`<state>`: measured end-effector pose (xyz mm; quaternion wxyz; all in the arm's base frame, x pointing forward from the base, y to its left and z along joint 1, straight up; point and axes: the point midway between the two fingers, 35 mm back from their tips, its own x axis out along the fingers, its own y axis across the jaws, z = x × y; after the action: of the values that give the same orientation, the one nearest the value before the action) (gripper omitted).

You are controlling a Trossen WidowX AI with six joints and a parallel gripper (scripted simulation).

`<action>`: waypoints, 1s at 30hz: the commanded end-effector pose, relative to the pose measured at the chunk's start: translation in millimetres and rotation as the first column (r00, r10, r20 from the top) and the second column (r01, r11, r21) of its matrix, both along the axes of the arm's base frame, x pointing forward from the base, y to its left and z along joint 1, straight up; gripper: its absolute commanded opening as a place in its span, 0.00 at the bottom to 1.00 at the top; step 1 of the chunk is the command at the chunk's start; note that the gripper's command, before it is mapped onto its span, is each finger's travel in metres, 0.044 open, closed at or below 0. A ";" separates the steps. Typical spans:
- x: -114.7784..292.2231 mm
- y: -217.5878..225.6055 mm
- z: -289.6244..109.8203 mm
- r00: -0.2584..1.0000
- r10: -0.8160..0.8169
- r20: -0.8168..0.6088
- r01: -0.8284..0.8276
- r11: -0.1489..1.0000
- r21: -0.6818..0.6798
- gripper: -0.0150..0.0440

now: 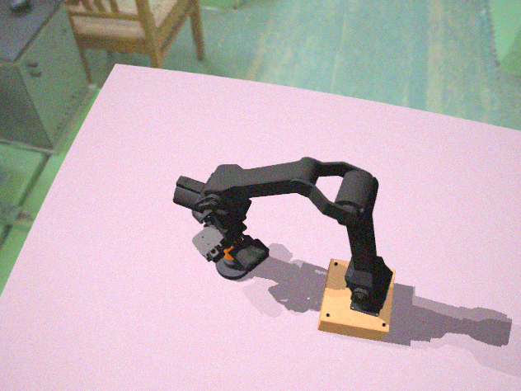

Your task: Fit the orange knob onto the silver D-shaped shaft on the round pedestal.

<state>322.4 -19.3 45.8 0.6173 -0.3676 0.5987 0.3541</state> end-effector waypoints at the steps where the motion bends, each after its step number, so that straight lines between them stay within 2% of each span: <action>1: 0.2 0.4 -0.9 1.000 0.028 0.002 -0.028 1.000 0.001 0.25; 30: 0.3 0.2 0.5 1.000 0.028 0.002 -0.028 1.000 0.001 0.25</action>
<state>321.9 -19.3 43.1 0.6129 -0.3752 0.5942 0.3612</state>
